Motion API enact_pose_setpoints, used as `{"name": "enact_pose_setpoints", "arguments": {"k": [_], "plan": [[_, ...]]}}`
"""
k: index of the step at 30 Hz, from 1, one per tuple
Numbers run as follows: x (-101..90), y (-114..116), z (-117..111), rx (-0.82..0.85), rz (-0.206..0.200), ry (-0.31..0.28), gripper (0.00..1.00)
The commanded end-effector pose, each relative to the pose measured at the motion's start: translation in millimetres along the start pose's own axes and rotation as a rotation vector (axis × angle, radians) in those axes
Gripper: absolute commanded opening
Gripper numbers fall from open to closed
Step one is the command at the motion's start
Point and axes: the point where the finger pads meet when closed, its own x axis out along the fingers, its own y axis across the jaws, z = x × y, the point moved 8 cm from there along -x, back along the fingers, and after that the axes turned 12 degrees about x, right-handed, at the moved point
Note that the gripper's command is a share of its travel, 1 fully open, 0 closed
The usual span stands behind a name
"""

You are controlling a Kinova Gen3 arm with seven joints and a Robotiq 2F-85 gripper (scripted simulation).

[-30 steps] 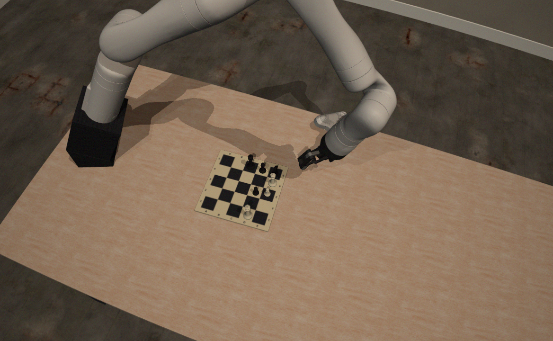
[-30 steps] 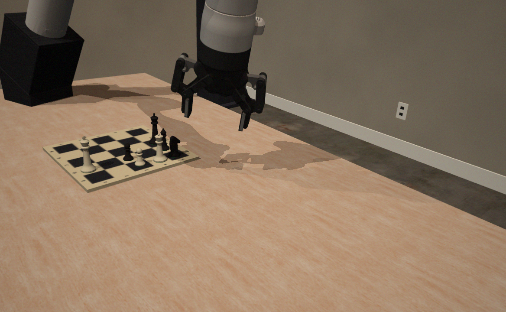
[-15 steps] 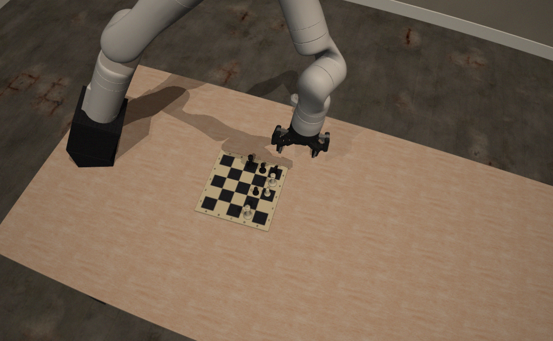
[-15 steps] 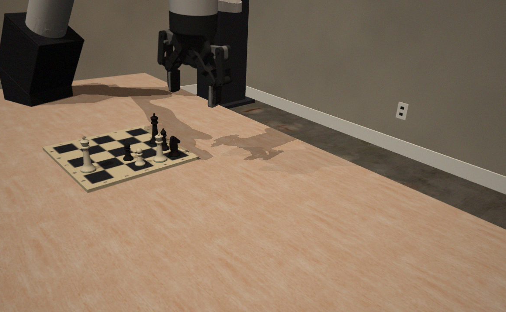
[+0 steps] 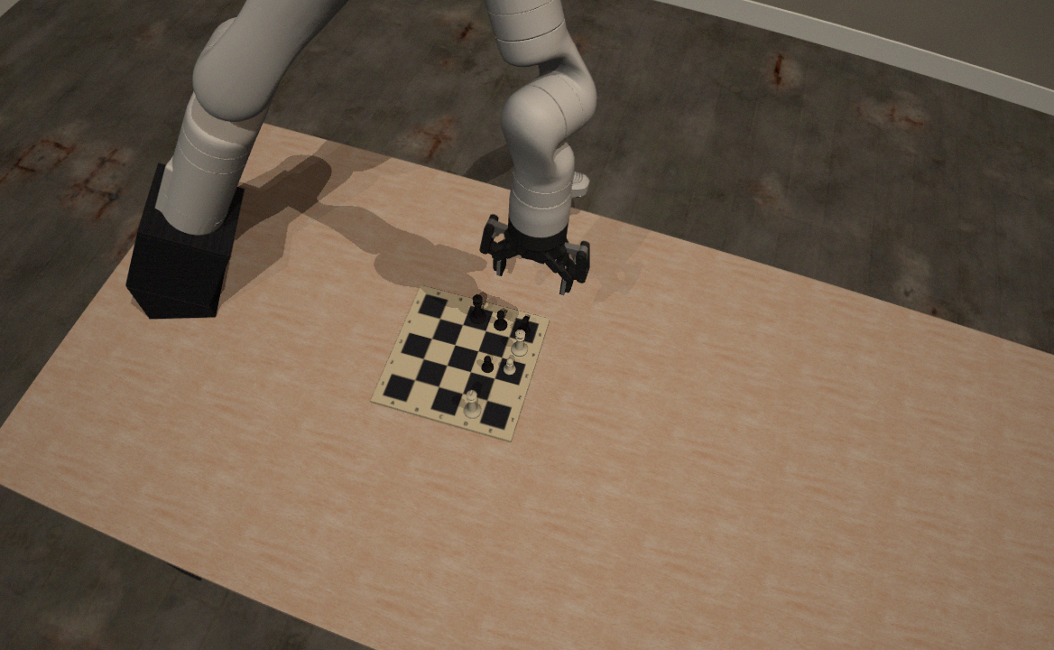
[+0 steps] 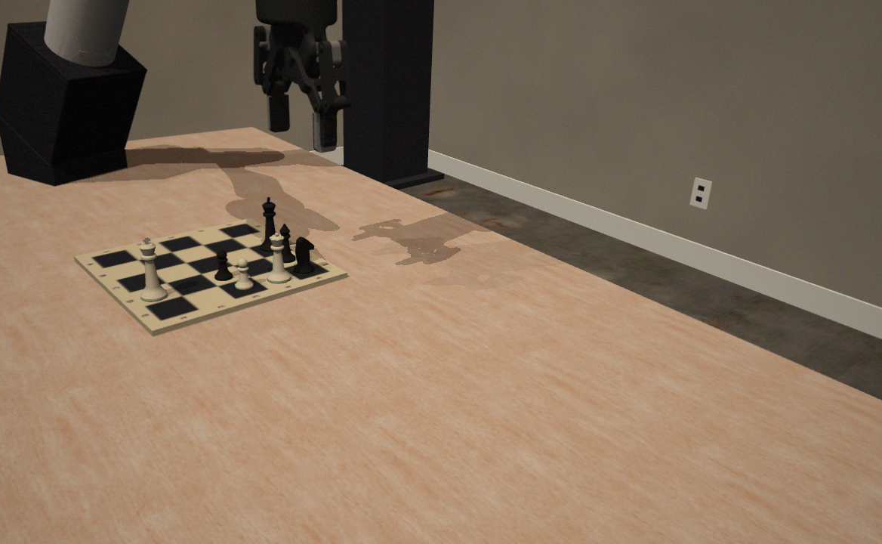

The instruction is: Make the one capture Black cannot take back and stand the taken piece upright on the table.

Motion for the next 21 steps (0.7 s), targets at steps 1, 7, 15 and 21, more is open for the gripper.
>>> {"name": "enact_pose_setpoints", "arguments": {"k": [1,7,15,21], "plan": [[-5.2,-5.4,0.1,0.012,0.010,0.002,1.00],[-6.2,-8.6,1.9,0.028,0.016,-0.001,1.00],[-6.2,-8.6,1.9,0.028,0.016,-0.001,1.00],[-6.2,-8.6,1.9,0.028,0.016,-0.001,1.00]]}}
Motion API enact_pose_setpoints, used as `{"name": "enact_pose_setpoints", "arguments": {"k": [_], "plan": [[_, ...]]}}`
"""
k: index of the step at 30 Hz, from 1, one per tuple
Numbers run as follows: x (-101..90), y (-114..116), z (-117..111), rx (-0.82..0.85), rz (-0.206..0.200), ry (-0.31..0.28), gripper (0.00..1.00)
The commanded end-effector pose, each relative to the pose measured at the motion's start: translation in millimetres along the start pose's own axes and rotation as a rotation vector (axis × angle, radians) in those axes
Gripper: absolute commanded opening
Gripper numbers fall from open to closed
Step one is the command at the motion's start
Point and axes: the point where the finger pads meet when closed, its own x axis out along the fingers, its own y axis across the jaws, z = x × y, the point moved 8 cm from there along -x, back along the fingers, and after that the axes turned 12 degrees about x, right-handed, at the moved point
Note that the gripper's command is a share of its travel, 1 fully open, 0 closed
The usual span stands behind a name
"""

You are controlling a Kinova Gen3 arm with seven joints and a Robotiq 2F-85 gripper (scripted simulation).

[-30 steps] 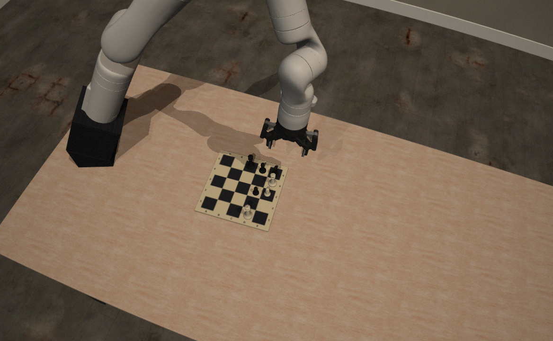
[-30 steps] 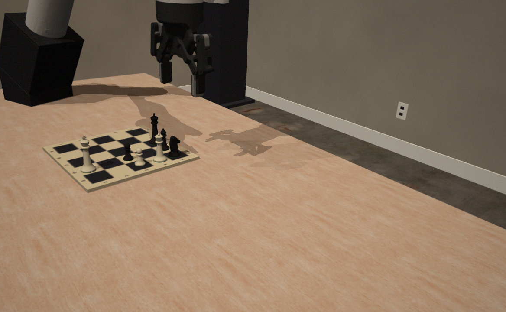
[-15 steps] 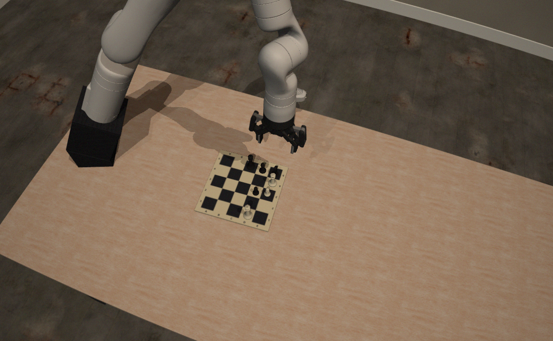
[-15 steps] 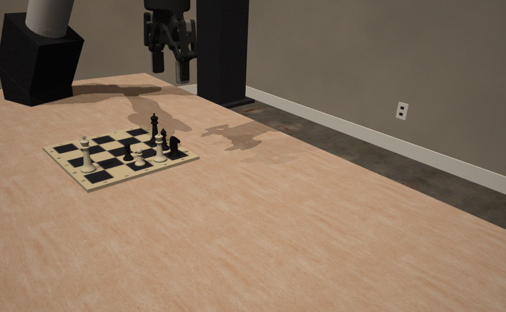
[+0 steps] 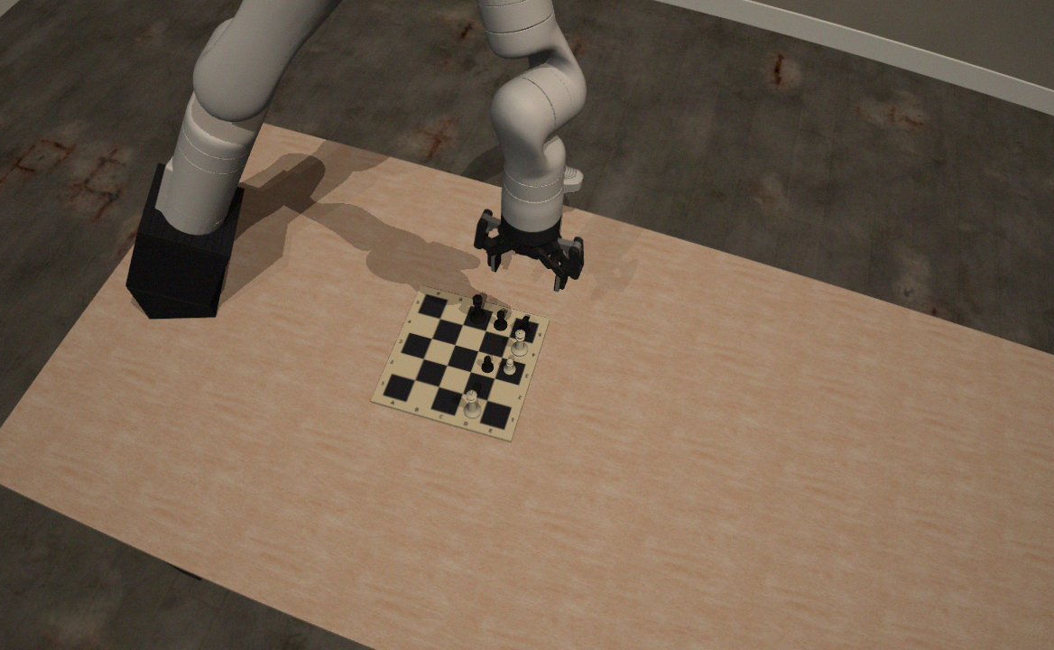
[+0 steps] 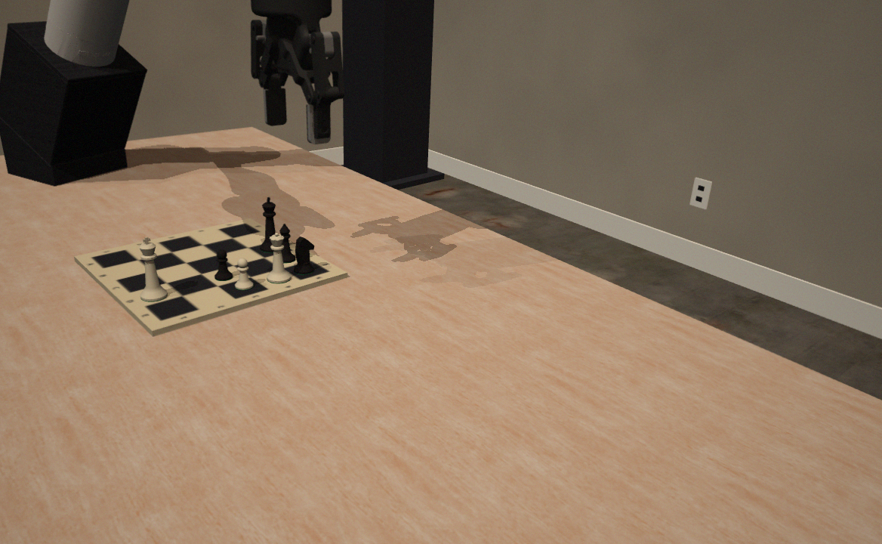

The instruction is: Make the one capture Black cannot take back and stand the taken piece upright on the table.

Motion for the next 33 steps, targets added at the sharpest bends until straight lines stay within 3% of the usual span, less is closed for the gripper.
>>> {"name": "enact_pose_setpoints", "arguments": {"k": [1,24,33], "plan": [[-0.5,0.4,-0.1,0.000,0.001,0.001,1.00],[1.0,-0.3,0.1,0.076,-0.002,0.001,1.00],[3.6,-1.5,0.5,0.216,-0.009,0.000,1.00]]}}
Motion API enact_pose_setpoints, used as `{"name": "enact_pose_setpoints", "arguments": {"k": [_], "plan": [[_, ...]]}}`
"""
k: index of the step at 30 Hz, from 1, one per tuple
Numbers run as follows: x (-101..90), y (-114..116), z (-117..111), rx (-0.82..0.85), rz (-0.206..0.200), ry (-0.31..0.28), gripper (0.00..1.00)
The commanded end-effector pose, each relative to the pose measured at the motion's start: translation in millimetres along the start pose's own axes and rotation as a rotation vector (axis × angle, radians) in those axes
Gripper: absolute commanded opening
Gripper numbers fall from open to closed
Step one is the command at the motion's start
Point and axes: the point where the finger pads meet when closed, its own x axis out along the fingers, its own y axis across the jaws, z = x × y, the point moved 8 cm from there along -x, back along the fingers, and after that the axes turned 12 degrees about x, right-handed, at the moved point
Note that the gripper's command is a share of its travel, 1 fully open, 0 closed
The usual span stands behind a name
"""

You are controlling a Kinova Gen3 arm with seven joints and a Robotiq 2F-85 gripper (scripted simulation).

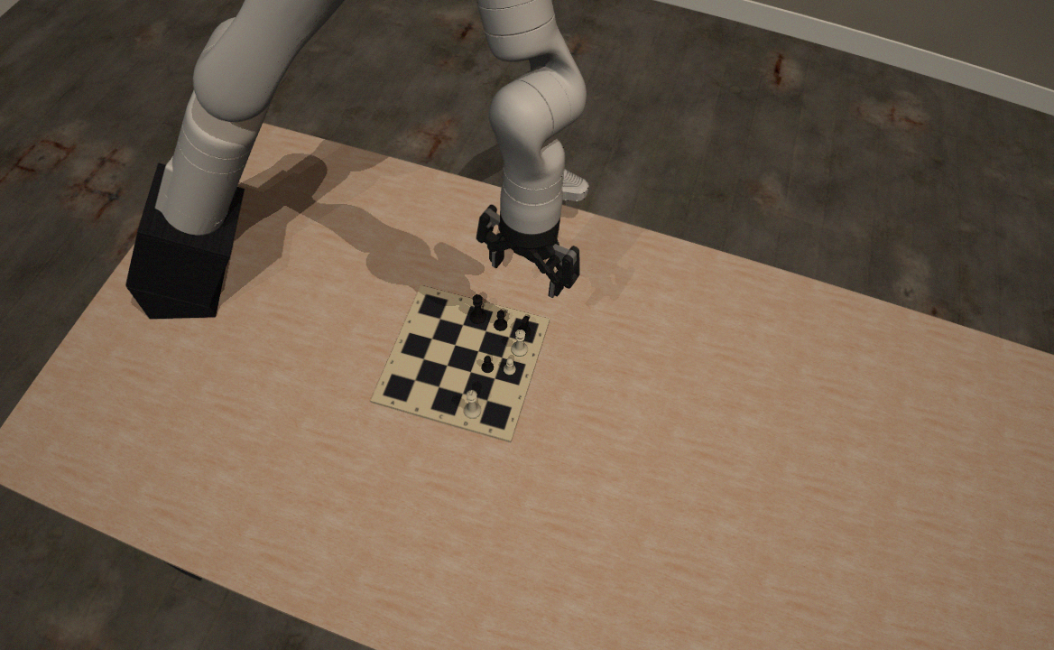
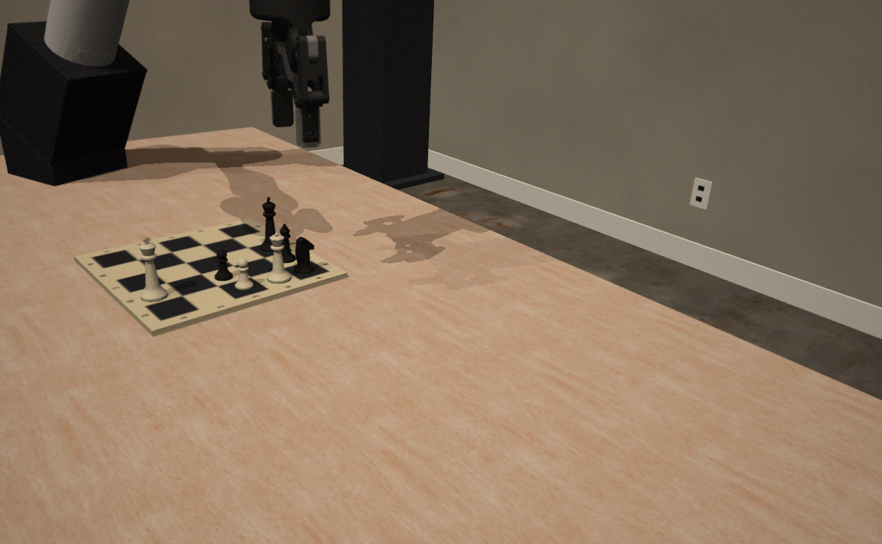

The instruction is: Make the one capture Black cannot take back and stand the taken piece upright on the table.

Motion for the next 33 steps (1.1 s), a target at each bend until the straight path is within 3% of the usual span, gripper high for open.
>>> {"name": "enact_pose_setpoints", "arguments": {"k": [1,11,23,25,33], "plan": [[1.2,-0.9,-0.5,0.037,-0.003,-0.002,1.00],[4.9,-2.2,0.2,0.241,-0.011,-0.004,1.00],[12.1,-4.5,1.3,0.657,-0.023,-0.012,1.00],[12.1,-4.5,1.3,0.657,-0.023,-0.012,1.00],[17.3,-5.7,1.8,0.989,-0.027,-0.020,1.00]]}}
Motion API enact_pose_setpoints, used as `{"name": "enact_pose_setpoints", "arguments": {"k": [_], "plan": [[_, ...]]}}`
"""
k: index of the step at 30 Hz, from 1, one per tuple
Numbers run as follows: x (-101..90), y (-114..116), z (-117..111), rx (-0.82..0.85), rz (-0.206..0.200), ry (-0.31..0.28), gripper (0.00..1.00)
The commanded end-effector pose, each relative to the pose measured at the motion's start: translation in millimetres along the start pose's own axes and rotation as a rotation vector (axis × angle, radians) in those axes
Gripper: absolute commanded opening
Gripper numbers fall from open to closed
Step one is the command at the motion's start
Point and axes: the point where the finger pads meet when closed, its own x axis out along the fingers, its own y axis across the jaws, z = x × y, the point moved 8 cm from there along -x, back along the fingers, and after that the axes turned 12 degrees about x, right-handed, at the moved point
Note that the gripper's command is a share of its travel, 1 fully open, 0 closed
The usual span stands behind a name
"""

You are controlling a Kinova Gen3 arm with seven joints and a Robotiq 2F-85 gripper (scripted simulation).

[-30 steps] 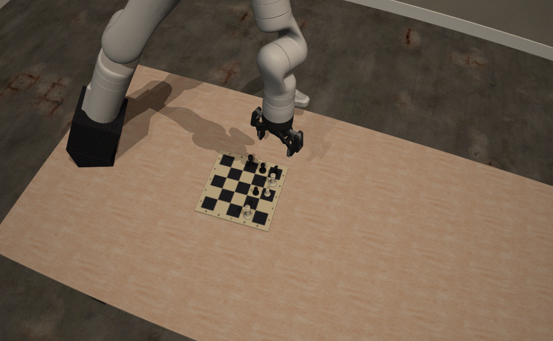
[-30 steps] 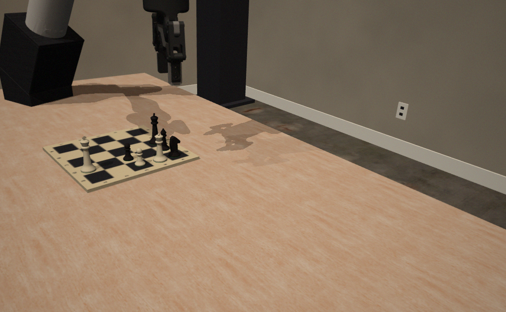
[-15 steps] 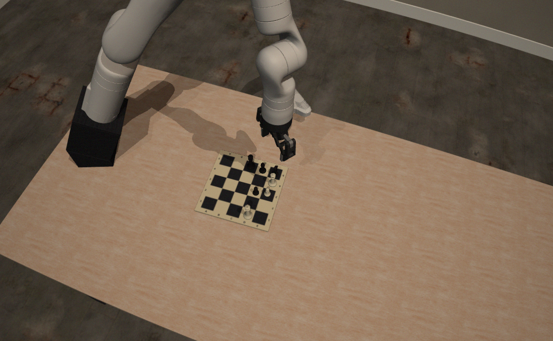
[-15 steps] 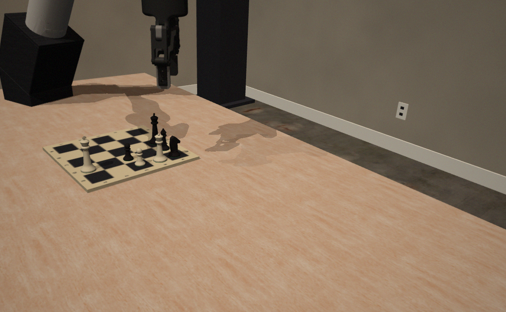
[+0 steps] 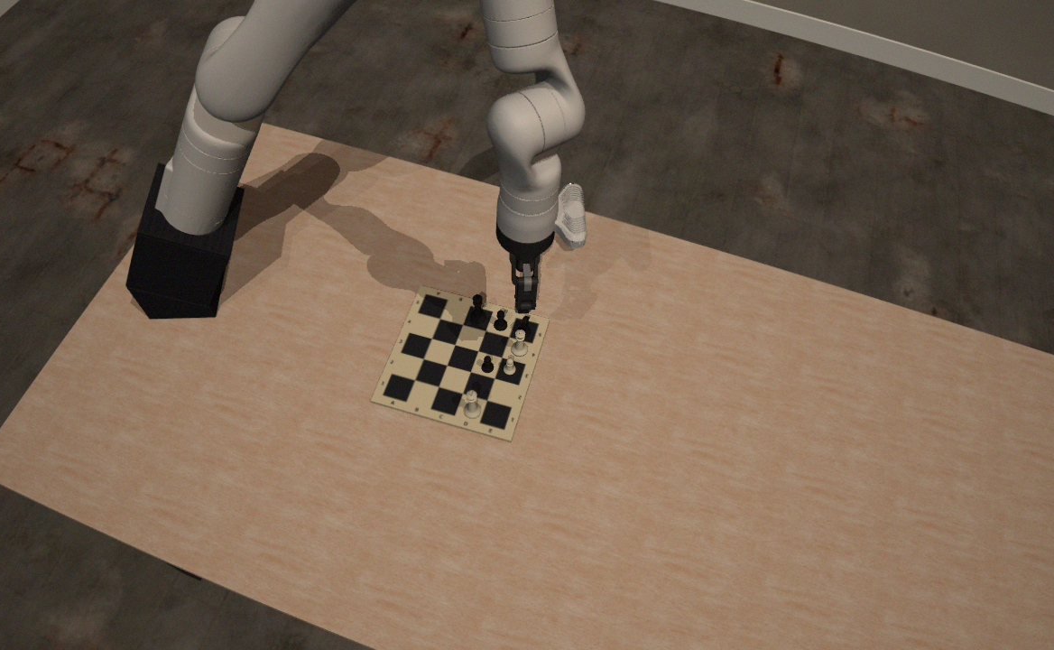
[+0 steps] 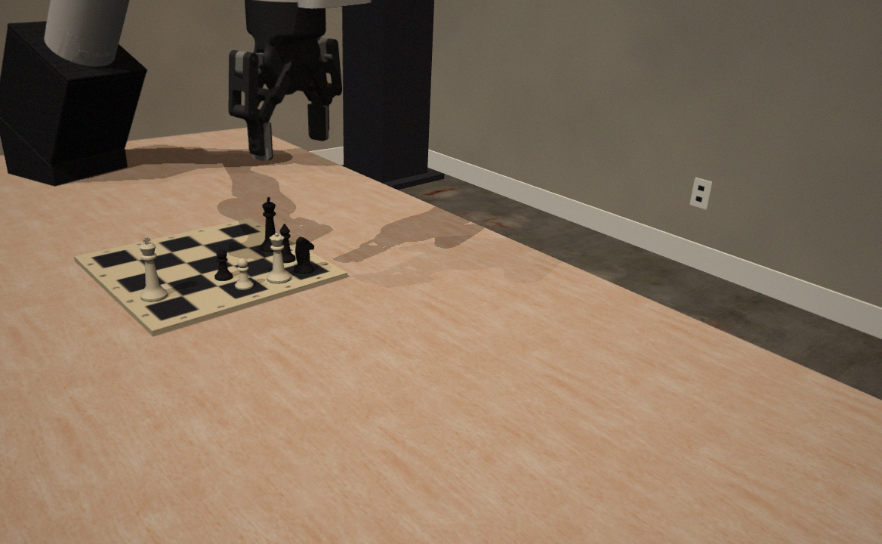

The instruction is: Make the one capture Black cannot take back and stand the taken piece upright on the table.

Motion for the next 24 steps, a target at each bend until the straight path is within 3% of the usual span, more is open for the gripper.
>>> {"name": "enact_pose_setpoints", "arguments": {"k": [1,7,9,24], "plan": [[3.0,-3.0,0.6,0.079,0.003,-0.011,1.00],[6.9,-3.1,0.9,0.344,0.004,-0.013,1.00],[6.9,-3.1,0.9,0.344,0.004,-0.013,1.00],[15.1,-3.3,-0.1,0.997,0.009,-0.006,1.00]]}}
